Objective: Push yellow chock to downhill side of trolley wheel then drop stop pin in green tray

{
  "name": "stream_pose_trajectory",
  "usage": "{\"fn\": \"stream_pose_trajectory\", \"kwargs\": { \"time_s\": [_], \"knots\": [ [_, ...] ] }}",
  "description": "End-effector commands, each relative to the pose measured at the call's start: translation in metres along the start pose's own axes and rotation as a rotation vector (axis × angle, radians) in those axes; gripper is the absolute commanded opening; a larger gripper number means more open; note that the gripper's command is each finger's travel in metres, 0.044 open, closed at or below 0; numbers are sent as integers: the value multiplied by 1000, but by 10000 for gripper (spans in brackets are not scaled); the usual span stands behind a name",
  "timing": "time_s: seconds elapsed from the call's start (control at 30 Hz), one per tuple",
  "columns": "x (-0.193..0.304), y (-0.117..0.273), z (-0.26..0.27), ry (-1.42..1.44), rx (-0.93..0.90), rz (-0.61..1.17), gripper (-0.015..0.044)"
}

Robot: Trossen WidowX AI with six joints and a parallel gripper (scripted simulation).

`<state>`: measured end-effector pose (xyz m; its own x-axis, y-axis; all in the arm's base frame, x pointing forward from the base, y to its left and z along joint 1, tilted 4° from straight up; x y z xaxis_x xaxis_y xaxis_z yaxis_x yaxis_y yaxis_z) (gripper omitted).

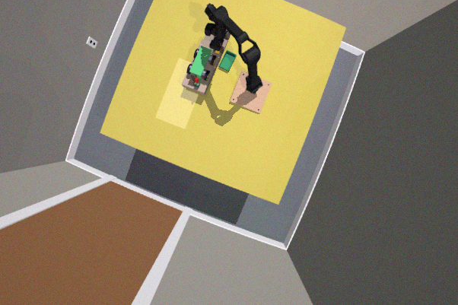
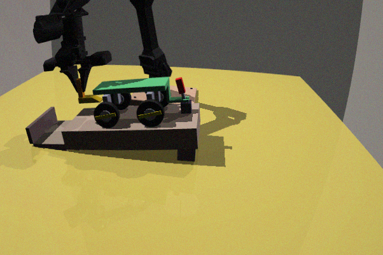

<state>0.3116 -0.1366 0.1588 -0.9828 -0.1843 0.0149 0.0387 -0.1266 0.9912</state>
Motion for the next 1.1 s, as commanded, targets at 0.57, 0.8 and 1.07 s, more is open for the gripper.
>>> {"fn": "stream_pose_trajectory", "kwargs": {
  "time_s": [0.57, 0.8, 1.07],
  "knots": [
    [0, -23, 9, -3, -8, 0, 0],
    [-1, -23, 14, -3, -8, 0, 0],
    [-1, -23, 21, -3, -9, 0, 0]
  ]
}}
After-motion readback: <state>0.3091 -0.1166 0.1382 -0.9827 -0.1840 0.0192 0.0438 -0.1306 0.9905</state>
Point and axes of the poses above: the point midway between the two fingers, 35 mm back from their tips, its own y axis back along the fingers, its own z axis across the jaws, x = y × z, the point moved 5 cm from there along y, back along the fingers, and after that the axes turned 3 degrees about y, right-handed, at the moved point
